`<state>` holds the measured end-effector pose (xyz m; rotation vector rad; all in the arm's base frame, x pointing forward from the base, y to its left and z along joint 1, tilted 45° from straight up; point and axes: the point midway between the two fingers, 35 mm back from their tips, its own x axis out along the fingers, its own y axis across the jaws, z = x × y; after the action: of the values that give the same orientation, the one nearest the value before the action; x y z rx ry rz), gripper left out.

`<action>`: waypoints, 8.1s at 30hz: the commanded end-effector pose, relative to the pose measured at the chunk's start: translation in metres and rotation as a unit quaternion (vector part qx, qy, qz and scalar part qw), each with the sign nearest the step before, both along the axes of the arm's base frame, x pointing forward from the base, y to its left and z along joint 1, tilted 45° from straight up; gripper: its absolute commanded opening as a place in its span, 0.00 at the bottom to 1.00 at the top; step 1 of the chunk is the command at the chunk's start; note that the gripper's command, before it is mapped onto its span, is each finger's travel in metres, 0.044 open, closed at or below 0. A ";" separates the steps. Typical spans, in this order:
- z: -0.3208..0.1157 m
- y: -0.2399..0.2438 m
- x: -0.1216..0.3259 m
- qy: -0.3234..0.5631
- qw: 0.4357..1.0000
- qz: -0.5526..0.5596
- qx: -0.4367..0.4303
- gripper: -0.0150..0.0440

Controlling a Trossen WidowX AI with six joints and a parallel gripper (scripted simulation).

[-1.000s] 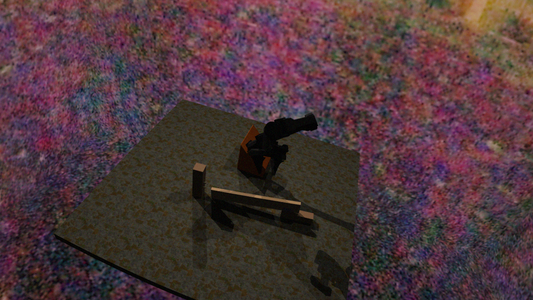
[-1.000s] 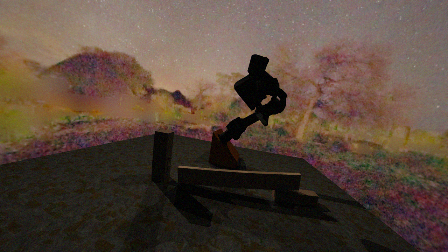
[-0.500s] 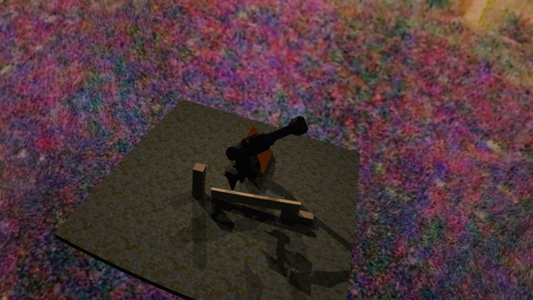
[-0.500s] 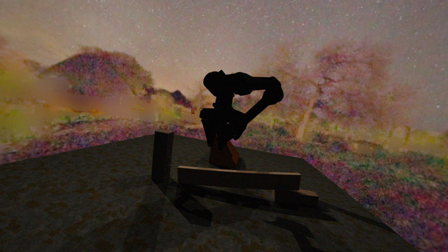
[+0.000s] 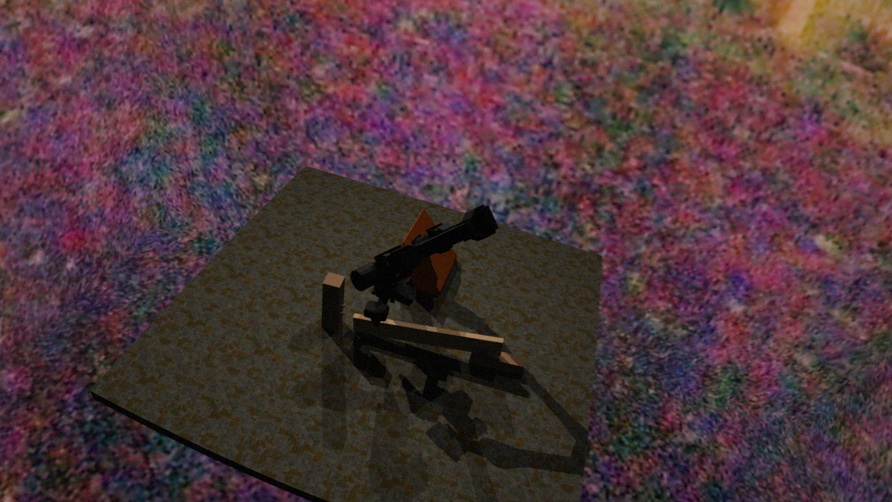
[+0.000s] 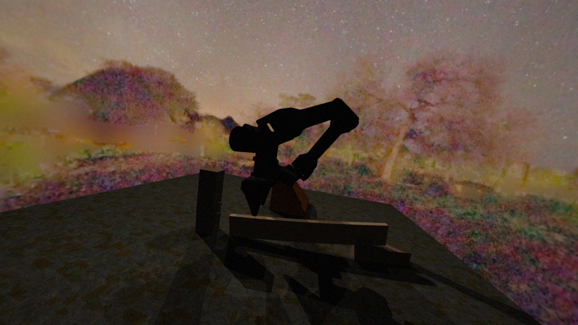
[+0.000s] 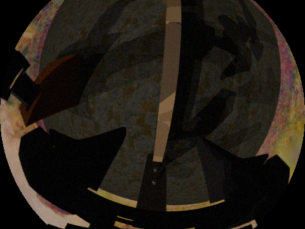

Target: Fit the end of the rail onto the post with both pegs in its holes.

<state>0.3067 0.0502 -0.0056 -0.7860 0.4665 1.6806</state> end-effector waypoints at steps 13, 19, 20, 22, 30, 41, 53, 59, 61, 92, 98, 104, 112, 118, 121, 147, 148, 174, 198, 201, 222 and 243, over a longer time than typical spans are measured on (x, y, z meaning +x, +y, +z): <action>-0.017 0.016 0.001 -0.003 1.000 0.007 -0.002 1.00; -0.024 0.022 0.000 -0.003 1.000 0.007 -0.002 1.00; -0.025 0.023 0.000 -0.003 1.000 0.007 -0.002 1.00; -0.027 0.026 -0.001 -0.003 1.000 0.007 -0.002 1.00; -0.036 0.035 -0.003 -0.003 1.000 0.007 -0.002 1.00; -0.048 0.047 -0.006 -0.002 1.000 0.007 -0.001 1.00; -0.050 0.050 -0.007 -0.002 1.000 0.008 0.000 0.69; -0.050 0.050 -0.007 -0.002 1.000 0.008 0.000 0.42; -0.050 0.050 -0.007 -0.002 1.000 0.008 0.000 0.37; -0.045 0.044 -0.005 -0.002 1.000 0.008 0.000 0.25; -0.043 0.043 -0.004 -0.003 1.000 0.008 0.000 0.25; -0.041 0.041 -0.002 -0.003 1.000 0.007 0.000 0.25; -0.038 0.038 -0.001 -0.003 1.000 0.007 -0.001 0.25; -0.036 0.036 0.000 -0.003 1.000 0.007 -0.001 0.25; -0.034 0.035 0.000 -0.003 1.000 0.007 -0.001 0.25; -0.025 0.026 0.001 -0.003 1.000 0.007 -0.001 0.25; -0.025 0.026 0.001 -0.003 1.000 0.007 -0.001 0.25; -0.027 0.027 -0.001 -0.003 1.000 0.007 -0.001 0.25; -0.026 0.026 -0.002 -0.003 1.000 0.007 -0.001 0.25; -0.027 0.026 -0.002 -0.003 1.000 0.007 -0.001 0.25; -0.025 0.024 -0.002 -0.003 1.000 0.007 -0.001 0.25; -0.026 0.025 -0.001 -0.003 1.000 0.007 -0.001 0.25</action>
<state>0.3038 0.0755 -0.0317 -0.7948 0.4619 1.6947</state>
